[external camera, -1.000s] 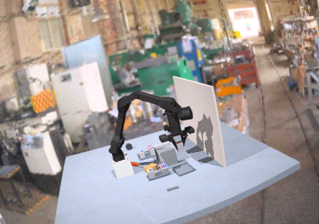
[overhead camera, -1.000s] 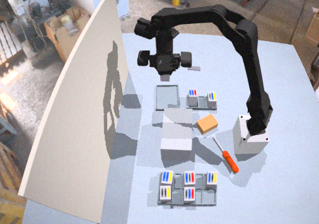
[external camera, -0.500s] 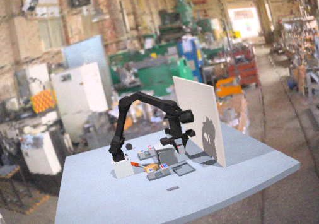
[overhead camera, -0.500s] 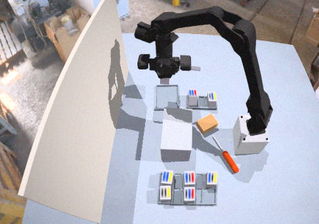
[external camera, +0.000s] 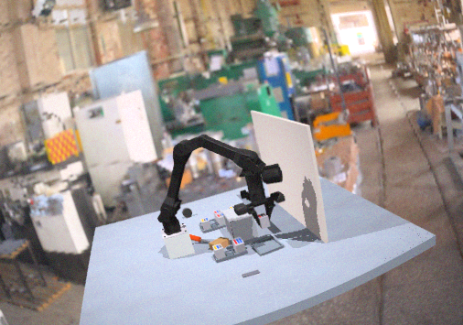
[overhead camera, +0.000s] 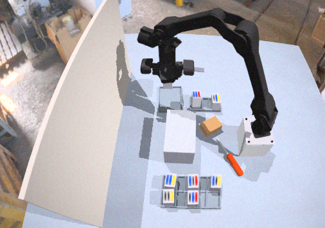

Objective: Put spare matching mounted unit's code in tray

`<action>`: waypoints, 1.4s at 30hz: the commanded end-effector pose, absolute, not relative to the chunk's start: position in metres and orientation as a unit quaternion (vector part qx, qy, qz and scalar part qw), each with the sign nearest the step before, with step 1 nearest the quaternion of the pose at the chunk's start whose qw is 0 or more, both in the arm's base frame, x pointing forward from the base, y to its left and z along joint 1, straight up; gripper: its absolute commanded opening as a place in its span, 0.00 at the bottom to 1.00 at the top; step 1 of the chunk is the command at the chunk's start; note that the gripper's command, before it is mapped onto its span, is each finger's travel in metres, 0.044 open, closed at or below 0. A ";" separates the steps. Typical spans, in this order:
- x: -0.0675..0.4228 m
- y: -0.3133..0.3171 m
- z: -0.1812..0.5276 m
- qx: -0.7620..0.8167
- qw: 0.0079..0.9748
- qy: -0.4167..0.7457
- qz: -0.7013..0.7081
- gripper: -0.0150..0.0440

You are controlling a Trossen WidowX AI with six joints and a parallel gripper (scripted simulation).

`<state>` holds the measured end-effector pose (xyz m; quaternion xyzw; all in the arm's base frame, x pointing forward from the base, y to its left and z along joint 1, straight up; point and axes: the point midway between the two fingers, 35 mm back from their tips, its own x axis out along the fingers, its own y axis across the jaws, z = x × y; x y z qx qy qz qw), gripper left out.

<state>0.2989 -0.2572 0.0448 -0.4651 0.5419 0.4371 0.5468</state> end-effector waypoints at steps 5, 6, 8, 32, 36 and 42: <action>0.298 -0.257 0.032 -0.465 0.545 0.541 0.441 0.25; 0.298 -0.257 0.031 -0.465 0.545 0.541 0.441 0.25; 0.298 -0.257 0.028 -0.464 0.545 0.541 0.441 0.25; 0.297 -0.256 0.001 -0.464 0.545 0.541 0.441 0.25; 0.297 -0.256 -0.004 -0.464 0.545 0.541 0.441 0.25; 0.296 -0.255 -0.011 -0.464 0.545 0.541 0.441 0.25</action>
